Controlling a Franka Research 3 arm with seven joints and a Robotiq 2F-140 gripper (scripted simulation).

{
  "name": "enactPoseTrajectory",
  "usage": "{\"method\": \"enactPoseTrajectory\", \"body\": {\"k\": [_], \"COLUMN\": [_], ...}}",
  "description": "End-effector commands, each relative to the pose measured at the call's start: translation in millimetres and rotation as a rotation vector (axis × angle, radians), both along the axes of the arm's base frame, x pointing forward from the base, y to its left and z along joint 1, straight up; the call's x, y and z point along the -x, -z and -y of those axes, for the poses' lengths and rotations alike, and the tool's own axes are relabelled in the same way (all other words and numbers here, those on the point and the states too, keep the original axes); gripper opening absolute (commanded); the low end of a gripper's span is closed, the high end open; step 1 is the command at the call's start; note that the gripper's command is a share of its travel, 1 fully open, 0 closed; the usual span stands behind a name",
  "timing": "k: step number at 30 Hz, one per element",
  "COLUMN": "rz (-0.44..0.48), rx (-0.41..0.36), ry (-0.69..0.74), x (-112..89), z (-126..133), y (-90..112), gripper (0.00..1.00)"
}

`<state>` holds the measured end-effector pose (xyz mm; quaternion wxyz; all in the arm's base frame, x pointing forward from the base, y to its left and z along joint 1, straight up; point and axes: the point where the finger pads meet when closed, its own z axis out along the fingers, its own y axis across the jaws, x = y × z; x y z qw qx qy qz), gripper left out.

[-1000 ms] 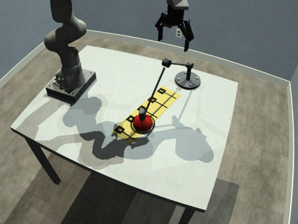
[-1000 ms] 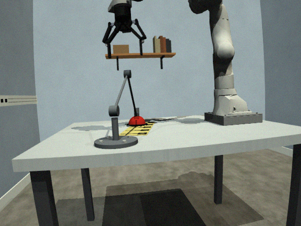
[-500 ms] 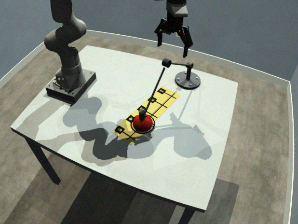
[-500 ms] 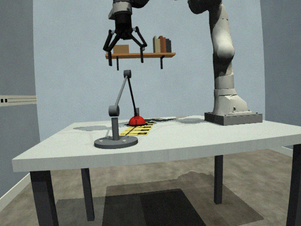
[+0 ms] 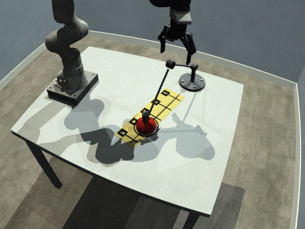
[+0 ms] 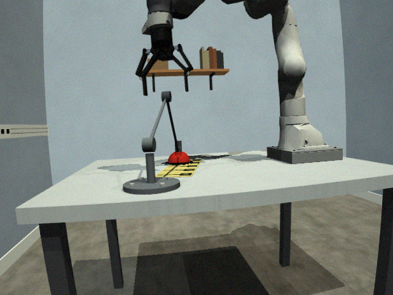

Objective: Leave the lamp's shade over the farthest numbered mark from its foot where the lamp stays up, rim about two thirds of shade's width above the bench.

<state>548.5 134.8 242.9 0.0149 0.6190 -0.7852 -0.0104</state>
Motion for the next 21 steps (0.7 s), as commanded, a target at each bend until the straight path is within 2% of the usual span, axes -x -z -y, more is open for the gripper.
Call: {"method": "enactPoseTrajectory", "body": {"k": [1,4,19,21], "rz": [0.014,0.014,0.005,0.005], "rx": [-0.001,-0.001,-0.001,-0.001], "ry": [0.006,0.006,0.005,0.005], "x": [-4,-4,-1,-1], "z": [-1,-1,0,0], "y": [8,10,50,50], "gripper": [1.00,1.00,1.00,1.00]}}
